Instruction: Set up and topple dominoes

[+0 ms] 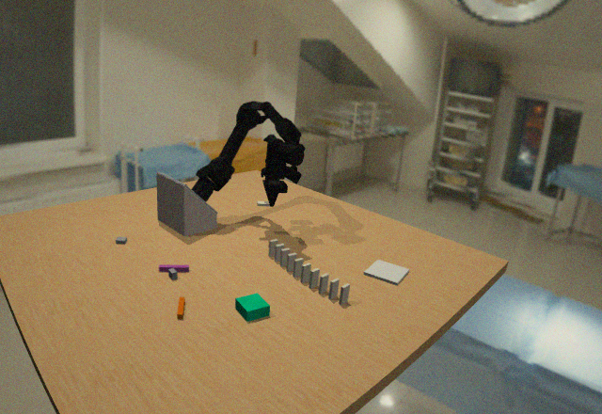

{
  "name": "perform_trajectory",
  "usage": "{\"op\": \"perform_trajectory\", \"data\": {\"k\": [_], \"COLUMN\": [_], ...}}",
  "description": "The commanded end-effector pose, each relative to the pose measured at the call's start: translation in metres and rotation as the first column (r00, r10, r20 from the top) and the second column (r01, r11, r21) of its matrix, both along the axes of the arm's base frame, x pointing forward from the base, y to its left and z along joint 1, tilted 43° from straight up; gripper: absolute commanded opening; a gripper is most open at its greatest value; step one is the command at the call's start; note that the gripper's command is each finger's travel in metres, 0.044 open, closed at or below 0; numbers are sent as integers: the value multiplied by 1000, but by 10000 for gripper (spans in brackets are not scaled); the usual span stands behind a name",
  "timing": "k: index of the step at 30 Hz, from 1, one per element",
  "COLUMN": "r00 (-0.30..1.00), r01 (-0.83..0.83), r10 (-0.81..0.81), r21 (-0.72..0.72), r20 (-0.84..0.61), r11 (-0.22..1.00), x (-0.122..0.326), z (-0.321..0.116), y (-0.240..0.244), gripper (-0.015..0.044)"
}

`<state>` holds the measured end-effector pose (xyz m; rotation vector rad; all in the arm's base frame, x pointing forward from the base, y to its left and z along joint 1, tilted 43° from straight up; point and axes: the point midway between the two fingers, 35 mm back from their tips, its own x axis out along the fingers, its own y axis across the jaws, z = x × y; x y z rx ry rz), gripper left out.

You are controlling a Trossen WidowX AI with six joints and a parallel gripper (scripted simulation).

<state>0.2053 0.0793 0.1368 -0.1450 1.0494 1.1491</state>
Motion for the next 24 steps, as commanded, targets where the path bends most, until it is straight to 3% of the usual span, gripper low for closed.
{"op": "perform_trajectory", "data": {"k": [1, 8, 13, 18, 24], "r00": [1000, 1000, 956, 796, 477], "r01": [-2, 6, 227, 461, 667], "r10": [2, -6, -226, -455, -646], "r21": [6, 6, -16, -88, -232], "r20": [20, 12, -188, -400, -596], "r11": [1000, 1000, 974, 883, 708], "x": [-7, -6, 9, 26, 42], "z": [45, 46, 60, 78, 101], "y": [-34, -34, -22, -4, 21], "gripper": [107, 107, 107, 107, 107]}}
